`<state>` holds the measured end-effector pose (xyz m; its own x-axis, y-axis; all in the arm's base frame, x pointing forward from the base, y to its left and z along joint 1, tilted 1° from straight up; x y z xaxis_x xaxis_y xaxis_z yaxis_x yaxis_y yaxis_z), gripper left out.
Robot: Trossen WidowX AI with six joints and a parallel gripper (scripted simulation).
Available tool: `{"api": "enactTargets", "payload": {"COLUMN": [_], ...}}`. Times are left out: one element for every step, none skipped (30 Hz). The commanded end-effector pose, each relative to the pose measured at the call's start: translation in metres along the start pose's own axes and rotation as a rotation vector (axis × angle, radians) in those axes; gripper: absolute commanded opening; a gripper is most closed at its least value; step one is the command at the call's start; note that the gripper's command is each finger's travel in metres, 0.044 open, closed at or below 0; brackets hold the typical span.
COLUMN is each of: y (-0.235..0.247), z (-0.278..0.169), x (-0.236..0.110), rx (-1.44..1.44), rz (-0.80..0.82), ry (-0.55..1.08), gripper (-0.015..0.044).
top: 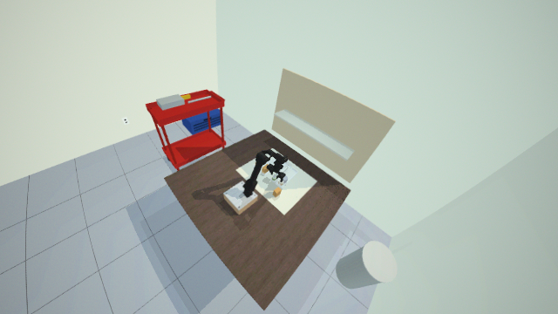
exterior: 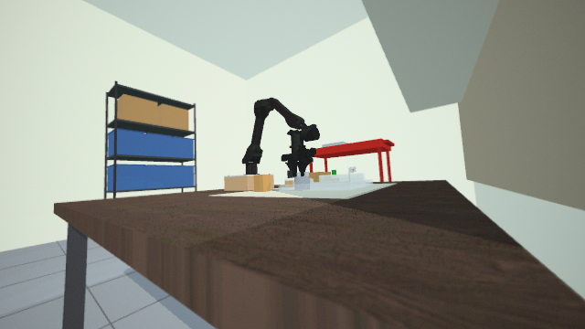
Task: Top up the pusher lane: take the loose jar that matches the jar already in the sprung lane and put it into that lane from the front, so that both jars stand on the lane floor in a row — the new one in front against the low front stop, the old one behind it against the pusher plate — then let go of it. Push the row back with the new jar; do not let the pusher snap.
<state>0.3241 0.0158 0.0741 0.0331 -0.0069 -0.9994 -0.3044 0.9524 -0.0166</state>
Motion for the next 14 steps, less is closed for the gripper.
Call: {"api": "enactTargets", "payload": {"y": [0.0,0.0,0.0,0.0,0.0,0.0,0.001,0.001,0.002,0.002,0.003,0.003,0.004,0.004], "z": [0.001,0.001,0.001,0.0,-0.002,-0.004,-0.007,-0.01,-0.013,-0.016,-0.02,-0.023,-0.027,-0.03], "x": [-0.005,-0.005,-0.005,-0.006,-0.006,-0.006,-0.006,-0.006,-0.007,-0.007,-0.007,-0.007,-0.007,-0.007], "rx": [-0.003,-0.003,-0.003,-0.003,-0.003,-0.003,-0.003,-0.003,-0.003,-0.003,-0.003,-0.003,-0.003,-0.003], "rz": [0.0,0.0,0.0,0.0,0.0,0.0,0.0,0.0,0.0,0.001,0.001,0.001,0.001,0.001], "ry": [-0.008,-0.008,-0.008,-0.008,-0.007,-0.007,-0.007,-0.007,-0.007,-0.006,-0.006,-0.006,-0.006,-0.005], "gripper": [0.0294,0.0294,0.0294,0.0294,0.0294,0.0294,0.0294,0.0294,0.0294,0.0294,0.0294,0.0294,0.0294,0.0294]}}
Point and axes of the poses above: the point midway between the two fingers, 35 mm back from their tips, its own x axis out along the fingers, its own y axis across the jaws, z = x × y, the point moved 6 cm from there along -x, back along the fingers, and after that the axes turned 10 degrees about -x, right-handed, at the moved point
